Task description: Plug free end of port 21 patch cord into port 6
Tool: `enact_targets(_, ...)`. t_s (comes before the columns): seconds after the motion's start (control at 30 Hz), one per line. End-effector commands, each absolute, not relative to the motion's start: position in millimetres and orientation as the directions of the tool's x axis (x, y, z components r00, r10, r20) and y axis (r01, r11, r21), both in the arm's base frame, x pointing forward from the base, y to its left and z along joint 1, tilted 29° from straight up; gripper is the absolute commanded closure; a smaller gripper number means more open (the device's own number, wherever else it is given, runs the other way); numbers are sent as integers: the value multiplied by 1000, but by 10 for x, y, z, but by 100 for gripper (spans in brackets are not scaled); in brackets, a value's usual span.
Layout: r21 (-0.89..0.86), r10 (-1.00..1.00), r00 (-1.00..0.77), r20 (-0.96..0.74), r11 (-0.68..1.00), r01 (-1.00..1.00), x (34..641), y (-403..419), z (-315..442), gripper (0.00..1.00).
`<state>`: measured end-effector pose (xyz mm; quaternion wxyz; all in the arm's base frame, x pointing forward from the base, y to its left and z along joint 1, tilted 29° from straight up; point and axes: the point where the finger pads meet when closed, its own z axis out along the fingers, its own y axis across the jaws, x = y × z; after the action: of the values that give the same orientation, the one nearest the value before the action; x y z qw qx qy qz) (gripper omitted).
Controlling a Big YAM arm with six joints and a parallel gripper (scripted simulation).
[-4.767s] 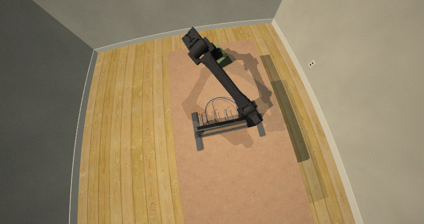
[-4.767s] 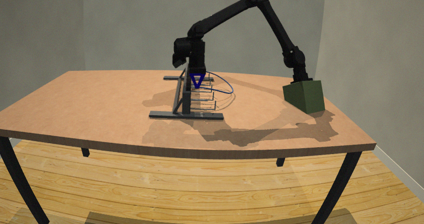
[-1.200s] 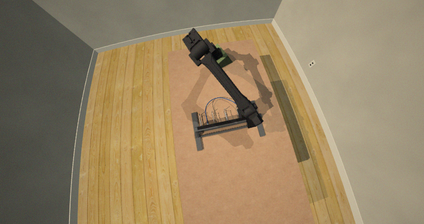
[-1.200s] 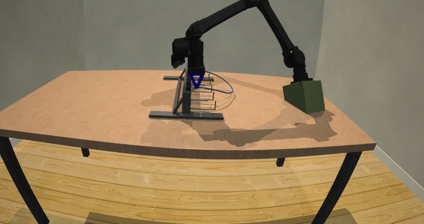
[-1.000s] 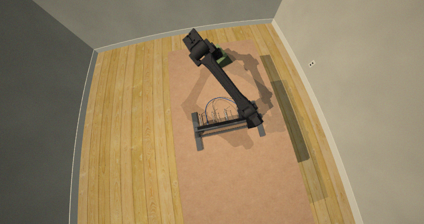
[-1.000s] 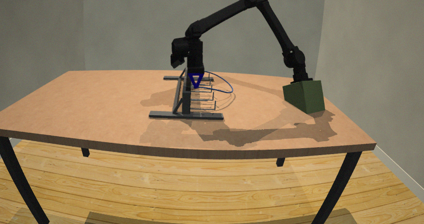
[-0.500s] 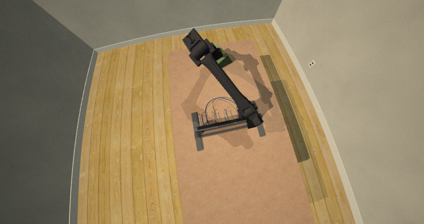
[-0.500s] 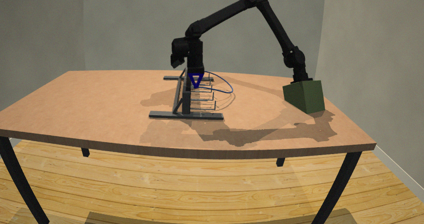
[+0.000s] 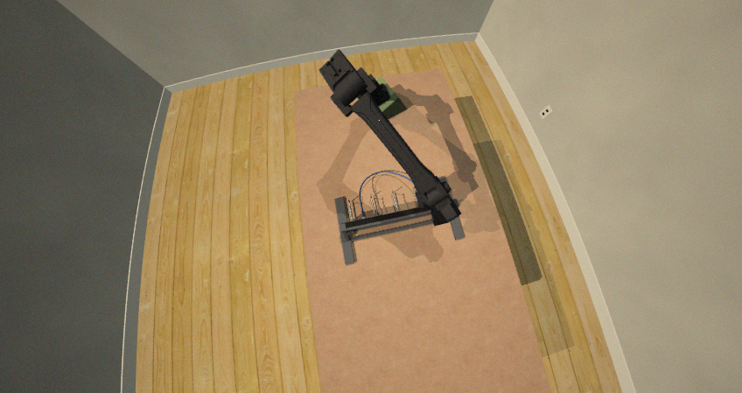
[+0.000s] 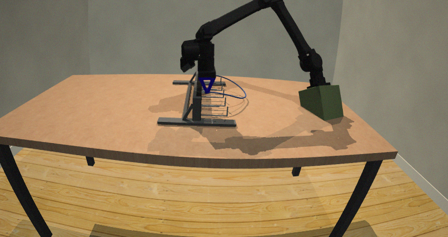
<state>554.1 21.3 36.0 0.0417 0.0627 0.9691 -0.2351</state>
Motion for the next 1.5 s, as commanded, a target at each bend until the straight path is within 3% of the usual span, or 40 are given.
enact_targets(0.0,-402,118,-955,-272,888,224,6054,256,762,100)
enact_targets(1.47,-393,96,-948,-303,894,216,6034,404,915,100)
